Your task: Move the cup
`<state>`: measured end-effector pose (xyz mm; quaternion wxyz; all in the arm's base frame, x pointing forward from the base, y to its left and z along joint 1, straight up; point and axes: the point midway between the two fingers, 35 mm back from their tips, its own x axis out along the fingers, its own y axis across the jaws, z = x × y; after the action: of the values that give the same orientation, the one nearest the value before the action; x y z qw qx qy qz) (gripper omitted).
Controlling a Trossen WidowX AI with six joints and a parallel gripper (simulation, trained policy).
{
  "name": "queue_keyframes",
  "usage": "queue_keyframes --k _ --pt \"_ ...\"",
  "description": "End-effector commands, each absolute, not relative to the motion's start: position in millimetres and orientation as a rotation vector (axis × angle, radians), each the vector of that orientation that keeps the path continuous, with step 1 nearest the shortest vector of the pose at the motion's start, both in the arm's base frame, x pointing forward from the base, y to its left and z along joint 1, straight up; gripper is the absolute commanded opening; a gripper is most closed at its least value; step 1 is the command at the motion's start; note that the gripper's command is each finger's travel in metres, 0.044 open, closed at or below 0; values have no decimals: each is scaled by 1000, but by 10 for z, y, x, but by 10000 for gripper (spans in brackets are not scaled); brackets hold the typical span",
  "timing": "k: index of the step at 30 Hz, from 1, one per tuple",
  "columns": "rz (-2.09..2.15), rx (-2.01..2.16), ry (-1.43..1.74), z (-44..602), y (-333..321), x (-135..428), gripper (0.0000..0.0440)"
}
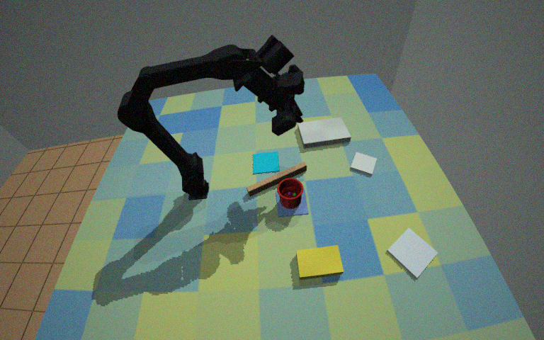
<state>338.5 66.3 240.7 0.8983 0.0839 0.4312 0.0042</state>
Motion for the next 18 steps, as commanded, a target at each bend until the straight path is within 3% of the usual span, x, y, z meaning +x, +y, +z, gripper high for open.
queue_keyframes --k 1,18 --pt "-11 157 965 2316 649 3388 106" --pt "-58 59 1227 2070 488 3315 109"
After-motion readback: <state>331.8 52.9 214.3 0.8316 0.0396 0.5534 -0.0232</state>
